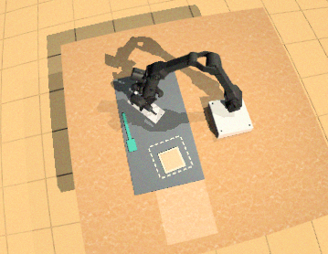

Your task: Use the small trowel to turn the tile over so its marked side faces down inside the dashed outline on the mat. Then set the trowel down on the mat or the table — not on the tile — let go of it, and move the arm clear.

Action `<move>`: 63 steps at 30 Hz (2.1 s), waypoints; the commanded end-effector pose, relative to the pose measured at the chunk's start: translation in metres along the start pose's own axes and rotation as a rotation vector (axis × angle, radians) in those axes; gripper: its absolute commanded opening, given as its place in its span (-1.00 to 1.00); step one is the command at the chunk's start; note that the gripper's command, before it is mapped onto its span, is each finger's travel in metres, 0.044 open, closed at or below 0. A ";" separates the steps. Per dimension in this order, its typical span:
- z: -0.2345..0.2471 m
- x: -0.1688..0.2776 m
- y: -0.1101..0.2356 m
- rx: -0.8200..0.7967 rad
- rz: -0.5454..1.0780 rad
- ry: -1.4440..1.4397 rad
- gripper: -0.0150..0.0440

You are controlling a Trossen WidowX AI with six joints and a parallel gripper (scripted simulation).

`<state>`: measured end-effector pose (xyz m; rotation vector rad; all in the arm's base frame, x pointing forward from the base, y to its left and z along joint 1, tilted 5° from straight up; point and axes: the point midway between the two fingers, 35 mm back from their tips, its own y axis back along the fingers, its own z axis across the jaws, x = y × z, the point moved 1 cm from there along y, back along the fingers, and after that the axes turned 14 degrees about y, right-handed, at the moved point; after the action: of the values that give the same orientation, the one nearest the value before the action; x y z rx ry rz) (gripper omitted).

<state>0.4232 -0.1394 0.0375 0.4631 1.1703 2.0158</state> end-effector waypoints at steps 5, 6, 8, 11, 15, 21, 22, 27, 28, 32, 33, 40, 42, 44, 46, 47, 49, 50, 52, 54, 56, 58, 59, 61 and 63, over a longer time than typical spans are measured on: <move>-0.028 -0.012 0.025 -0.079 0.000 0.033 -0.49; -0.031 -0.013 0.028 -0.090 -0.002 0.037 -0.49; -0.039 -0.015 0.034 -0.111 -0.007 0.046 -0.49; -0.051 -0.019 0.045 -0.143 -0.016 0.059 -0.49; -0.066 -0.023 0.059 -0.187 -0.035 0.076 -0.49; -0.086 -0.027 0.078 -0.245 -0.070 0.101 -0.49; -0.087 -0.027 0.079 -0.246 -0.072 0.102 -0.49; -0.087 -0.027 0.078 -0.246 -0.072 0.102 -0.49; -0.088 -0.027 0.077 -0.246 -0.072 0.102 -0.49; -0.092 -0.027 0.071 -0.246 -0.072 0.102 -0.49; -0.093 -0.027 0.070 -0.246 -0.072 0.102 -0.49; -0.099 -0.026 0.061 -0.246 -0.072 0.101 -0.49; -0.101 -0.026 0.058 -0.246 -0.072 0.101 -0.49; -0.103 -0.026 0.055 -0.246 -0.072 0.101 -0.49; -0.105 -0.025 0.053 -0.246 -0.072 0.101 -0.49; -0.106 -0.025 0.051 -0.246 -0.072 0.101 -0.49; -0.107 -0.025 0.049 -0.246 -0.072 0.101 -0.49; -0.108 -0.025 0.048 -0.246 -0.072 0.101 -0.49; -0.108 -0.025 0.048 -0.246 -0.072 0.101 -0.40; -0.108 -0.025 0.048 -0.246 -0.072 0.101 -0.22; -0.108 -0.025 0.048 -0.246 -0.072 0.101 -0.05; -0.108 -0.025 0.048 -0.246 -0.072 0.101 0.13; -0.108 -0.025 0.048 -0.246 -0.072 0.101 0.22; -0.108 -0.025 0.048 -0.246 -0.072 0.101 0.40; -0.108 -0.025 0.048 -0.246 -0.072 0.101 0.53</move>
<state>0.3512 -0.2359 0.0247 0.1985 0.9684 2.1046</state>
